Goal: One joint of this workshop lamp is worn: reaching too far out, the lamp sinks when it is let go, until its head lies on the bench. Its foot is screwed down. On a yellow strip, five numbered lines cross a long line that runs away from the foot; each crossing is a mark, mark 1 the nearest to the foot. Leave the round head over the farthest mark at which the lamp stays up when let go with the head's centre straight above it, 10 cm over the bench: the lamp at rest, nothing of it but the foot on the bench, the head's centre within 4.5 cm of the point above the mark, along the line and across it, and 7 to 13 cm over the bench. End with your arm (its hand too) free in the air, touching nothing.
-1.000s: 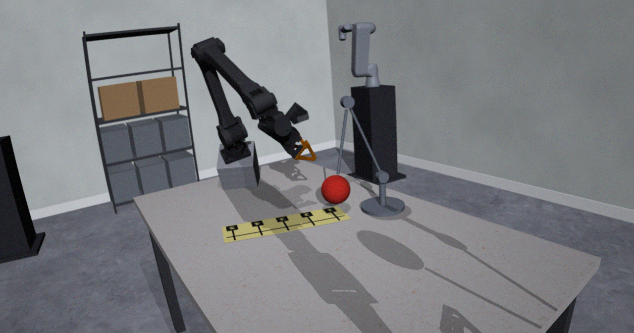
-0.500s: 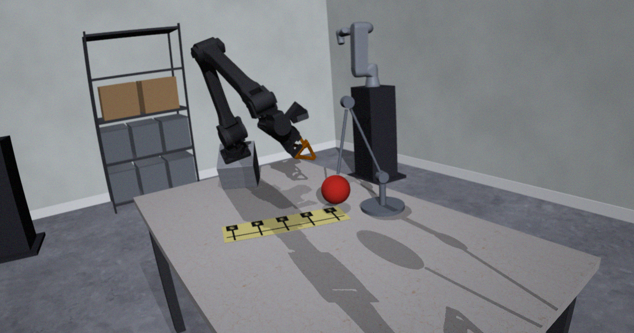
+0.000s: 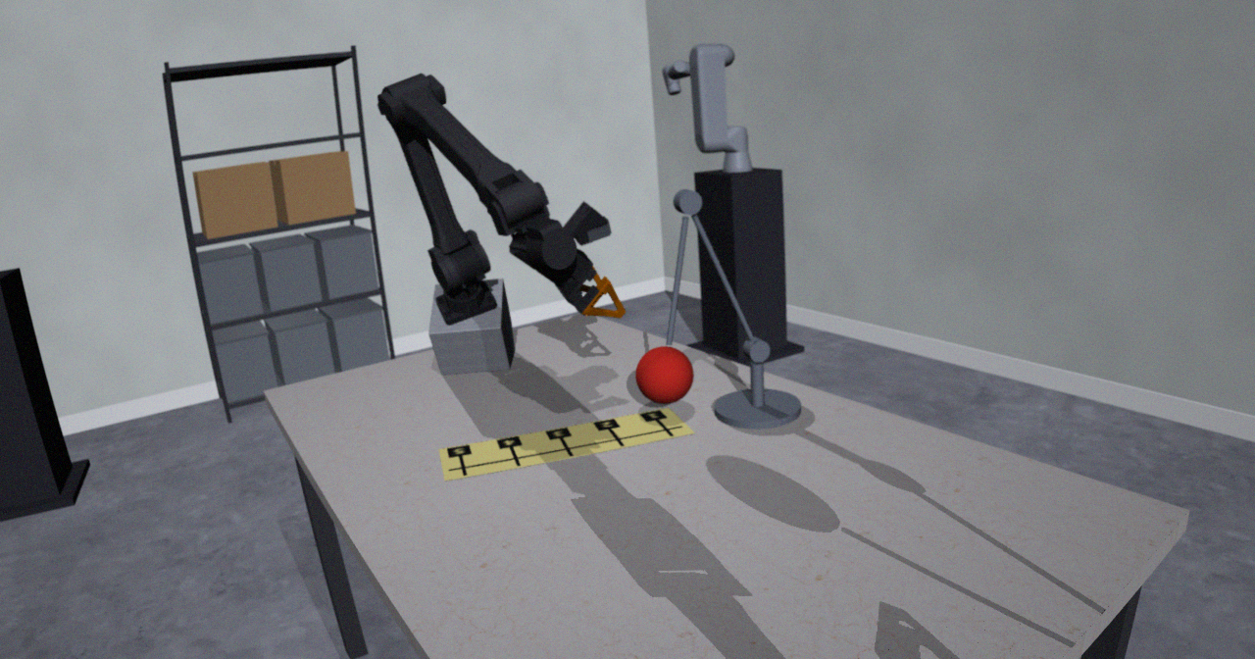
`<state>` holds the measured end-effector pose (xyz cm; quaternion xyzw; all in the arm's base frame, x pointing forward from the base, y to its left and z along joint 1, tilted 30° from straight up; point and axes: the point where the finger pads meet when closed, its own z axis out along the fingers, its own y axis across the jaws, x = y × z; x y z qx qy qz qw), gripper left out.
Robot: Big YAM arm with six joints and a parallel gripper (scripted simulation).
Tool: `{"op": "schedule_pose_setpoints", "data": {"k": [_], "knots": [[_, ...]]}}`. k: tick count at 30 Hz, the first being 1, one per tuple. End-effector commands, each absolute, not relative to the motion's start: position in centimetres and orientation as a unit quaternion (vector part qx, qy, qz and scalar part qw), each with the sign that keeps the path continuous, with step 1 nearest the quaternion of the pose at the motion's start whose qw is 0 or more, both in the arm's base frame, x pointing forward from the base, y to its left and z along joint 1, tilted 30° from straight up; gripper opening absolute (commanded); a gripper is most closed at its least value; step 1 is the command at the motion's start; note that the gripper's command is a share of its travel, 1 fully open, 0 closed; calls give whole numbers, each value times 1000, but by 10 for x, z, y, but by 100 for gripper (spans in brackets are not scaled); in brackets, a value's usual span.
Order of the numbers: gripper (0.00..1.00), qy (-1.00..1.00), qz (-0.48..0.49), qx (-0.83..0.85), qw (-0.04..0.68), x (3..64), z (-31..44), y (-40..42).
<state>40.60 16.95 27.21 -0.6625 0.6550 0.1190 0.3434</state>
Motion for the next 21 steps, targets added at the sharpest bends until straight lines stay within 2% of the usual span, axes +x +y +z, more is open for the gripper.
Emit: {"op": "schedule_pose_setpoints", "data": {"k": [1,21], "knots": [[100,652,116,-663,349,407,278,170],[100,653,117,-663,347,406,277,170]]}}
